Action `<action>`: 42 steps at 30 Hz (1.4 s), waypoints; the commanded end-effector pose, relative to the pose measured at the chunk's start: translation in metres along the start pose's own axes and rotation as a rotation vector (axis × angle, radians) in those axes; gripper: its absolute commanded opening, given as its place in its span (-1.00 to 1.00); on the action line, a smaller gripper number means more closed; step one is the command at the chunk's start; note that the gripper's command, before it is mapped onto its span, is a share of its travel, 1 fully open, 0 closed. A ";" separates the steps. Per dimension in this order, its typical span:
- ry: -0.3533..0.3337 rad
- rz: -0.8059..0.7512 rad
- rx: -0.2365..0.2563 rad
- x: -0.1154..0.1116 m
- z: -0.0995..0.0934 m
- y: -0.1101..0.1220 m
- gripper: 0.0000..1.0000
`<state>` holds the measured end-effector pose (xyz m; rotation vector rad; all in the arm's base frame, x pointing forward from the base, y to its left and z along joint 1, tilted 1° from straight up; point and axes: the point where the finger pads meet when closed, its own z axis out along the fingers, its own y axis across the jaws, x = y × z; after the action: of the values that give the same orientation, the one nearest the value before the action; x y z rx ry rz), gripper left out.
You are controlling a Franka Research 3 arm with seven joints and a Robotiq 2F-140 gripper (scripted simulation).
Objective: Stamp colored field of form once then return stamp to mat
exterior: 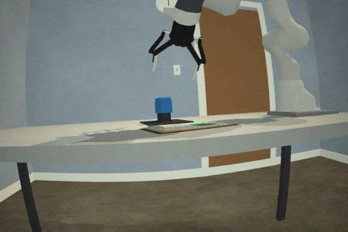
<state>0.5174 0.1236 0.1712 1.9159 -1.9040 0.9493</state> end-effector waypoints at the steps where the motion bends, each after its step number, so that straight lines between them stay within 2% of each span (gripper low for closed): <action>1: -0.163 -0.158 0.000 -0.006 0.012 -0.010 1.00; 8: -0.163 -0.158 0.000 -0.006 0.012 -0.010 1.00; 9: -0.242 -0.187 -0.015 0.007 0.026 -0.015 1.00; 16: -0.242 -0.187 -0.015 0.007 0.026 -0.015 1.00; 17: -0.306 -0.218 -0.042 0.015 0.038 -0.016 1.00; 24: -0.306 -0.218 -0.042 0.015 0.038 -0.016 1.00; 25: -0.368 -0.244 -0.059 0.024 0.048 -0.019 1.00; 32: -0.368 -0.244 -0.059 0.024 0.048 -0.019 1.00; 33: -0.425 -0.267 -0.075 0.032 0.058 -0.022 1.00; 40: -0.425 -0.267 -0.075 0.032 0.058 -0.022 1.00; 41: -0.479 -0.285 -0.081 0.041 0.067 -0.025 1.00; 42: -0.479 -0.285 -0.081 0.041 0.067 -0.025 1.00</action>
<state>0.5498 0.0599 0.1527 2.3121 -1.9066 0.4269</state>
